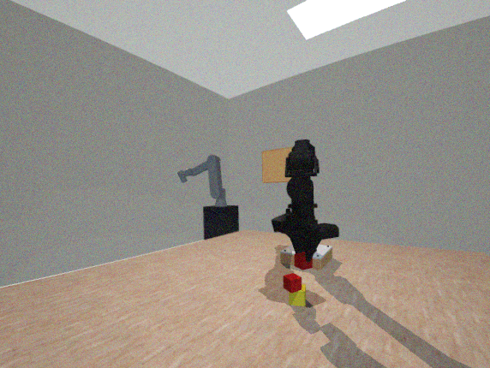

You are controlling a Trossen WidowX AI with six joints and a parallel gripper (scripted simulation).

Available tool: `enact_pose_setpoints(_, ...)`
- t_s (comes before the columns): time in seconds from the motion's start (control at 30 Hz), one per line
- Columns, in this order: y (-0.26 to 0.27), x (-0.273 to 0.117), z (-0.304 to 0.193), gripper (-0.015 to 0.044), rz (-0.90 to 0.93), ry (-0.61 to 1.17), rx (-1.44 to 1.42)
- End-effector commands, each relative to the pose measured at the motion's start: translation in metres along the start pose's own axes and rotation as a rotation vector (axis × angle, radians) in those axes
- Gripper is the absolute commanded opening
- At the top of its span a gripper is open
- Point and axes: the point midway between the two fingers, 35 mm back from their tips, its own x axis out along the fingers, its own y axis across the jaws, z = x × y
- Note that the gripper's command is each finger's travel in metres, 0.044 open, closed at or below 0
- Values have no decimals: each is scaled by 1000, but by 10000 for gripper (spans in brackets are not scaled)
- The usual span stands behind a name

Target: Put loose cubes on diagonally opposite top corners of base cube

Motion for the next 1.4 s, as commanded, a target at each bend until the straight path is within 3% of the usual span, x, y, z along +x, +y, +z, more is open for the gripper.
enact_pose_setpoints(0.0,-3,14,-2,105,-12,4,9)
enact_pose_setpoints(1.37,-2,47,-1,105,-12,4,5)
